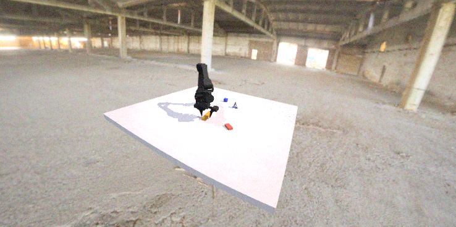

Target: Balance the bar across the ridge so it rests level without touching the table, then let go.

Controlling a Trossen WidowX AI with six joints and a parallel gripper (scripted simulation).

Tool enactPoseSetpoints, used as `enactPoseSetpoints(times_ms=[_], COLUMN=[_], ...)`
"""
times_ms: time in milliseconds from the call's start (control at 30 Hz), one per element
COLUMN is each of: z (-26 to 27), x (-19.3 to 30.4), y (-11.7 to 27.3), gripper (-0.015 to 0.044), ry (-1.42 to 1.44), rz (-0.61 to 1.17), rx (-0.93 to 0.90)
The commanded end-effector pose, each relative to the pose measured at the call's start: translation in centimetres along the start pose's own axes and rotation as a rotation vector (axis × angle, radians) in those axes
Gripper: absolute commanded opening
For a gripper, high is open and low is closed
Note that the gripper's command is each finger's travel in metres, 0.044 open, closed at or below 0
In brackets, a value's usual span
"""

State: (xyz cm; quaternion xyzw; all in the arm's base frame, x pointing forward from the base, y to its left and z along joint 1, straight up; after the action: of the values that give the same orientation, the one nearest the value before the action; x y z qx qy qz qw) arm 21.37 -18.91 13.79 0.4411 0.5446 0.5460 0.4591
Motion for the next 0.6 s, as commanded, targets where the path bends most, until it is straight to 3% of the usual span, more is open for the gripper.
enactPoseSetpoints(times_ms=[0,233,467,567], z=[-0.02,-0.02,-0.02,-0.02], x=[0.02,0.02,0.03,0.03], y=[-0.15,-0.15,-0.09,-0.09], gripper=[0.0315,0.0315,0.0131,0.0111], ry=[-0.004,-0.004,0.000,0.000], rz=[-0.001,-0.001,0.001,0.001], rx=[0.003,0.003,0.001,0.001])
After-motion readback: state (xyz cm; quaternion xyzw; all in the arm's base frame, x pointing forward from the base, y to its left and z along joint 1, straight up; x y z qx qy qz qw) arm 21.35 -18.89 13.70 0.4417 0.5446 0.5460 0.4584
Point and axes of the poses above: the point midway between the two fingers, 35 mm back from their tips, its own y axis back along the fingers, its own z axis across the jaws, x = y × z, the point moved 9 cm from there along y, back along the fingers, and after that the axes turned 2 degrees about -y, right-handed, at the moved point
